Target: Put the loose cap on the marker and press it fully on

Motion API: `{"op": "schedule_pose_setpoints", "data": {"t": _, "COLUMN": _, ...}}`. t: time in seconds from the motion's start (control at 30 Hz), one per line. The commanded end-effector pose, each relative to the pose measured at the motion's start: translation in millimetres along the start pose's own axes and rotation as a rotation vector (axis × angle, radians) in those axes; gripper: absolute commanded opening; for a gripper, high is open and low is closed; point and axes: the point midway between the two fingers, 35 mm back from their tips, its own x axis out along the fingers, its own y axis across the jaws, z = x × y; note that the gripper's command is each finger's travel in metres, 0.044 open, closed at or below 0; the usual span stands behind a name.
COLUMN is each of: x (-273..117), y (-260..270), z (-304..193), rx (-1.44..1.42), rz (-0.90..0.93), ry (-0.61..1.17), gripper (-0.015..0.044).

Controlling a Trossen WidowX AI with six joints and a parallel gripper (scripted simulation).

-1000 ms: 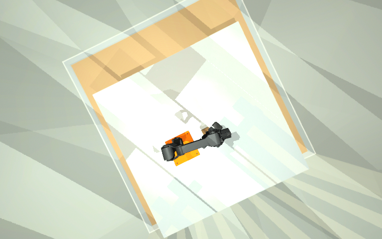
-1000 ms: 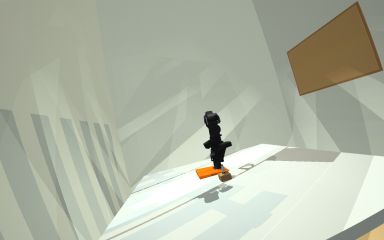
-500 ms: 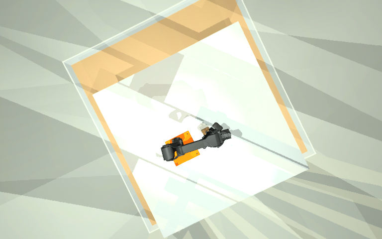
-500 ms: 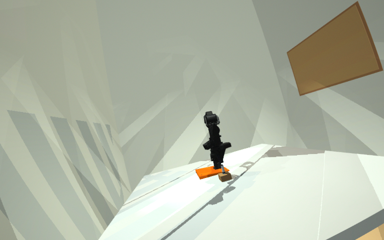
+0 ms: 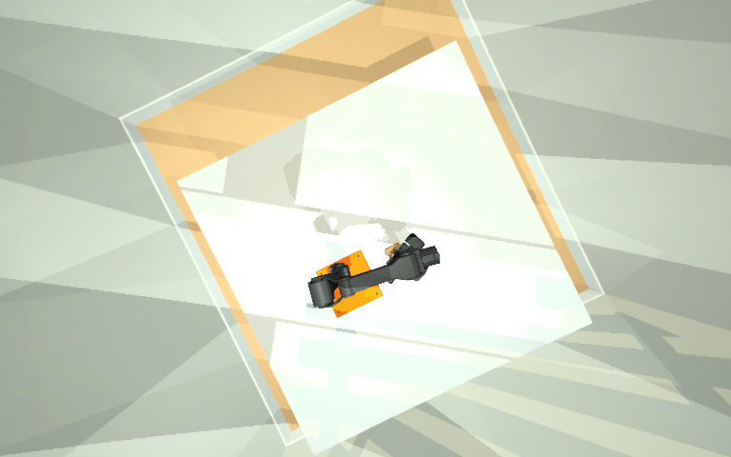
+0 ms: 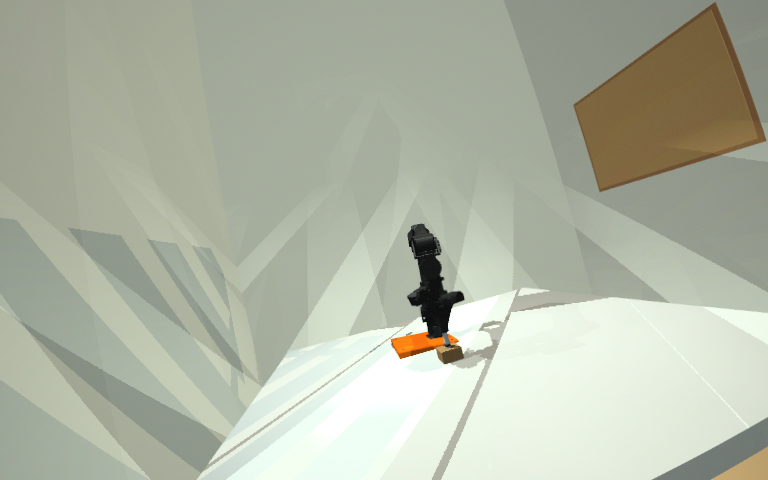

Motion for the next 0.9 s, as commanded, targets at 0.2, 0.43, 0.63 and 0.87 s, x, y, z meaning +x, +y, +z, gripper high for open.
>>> {"op": "schedule_pose_setpoints", "data": {"t": 0.2, "x": 20.7, "y": -1.2, "z": -1.1, "rx": 0.001, "rz": -0.007, "ry": 0.006, "gripper": 0.0000}}
{"op": "schedule_pose_setpoints", "data": {"t": 0.43, "x": 30.9, "y": -2.0, "z": -1.7, "rx": 0.001, "rz": -0.007, "ry": 0.006, "gripper": 0.0000}}
{"op": "schedule_pose_setpoints", "data": {"t": 0.63, "x": 31.2, "y": -2.1, "z": -1.7, "rx": 0.001, "rz": -0.007, "ry": 0.006, "gripper": 0.0000}}
{"op": "schedule_pose_setpoints", "data": {"t": 0.87, "x": 31.2, "y": -2.1, "z": -1.7, "rx": 0.001, "rz": -0.007, "ry": 0.006, "gripper": 0.0000}}
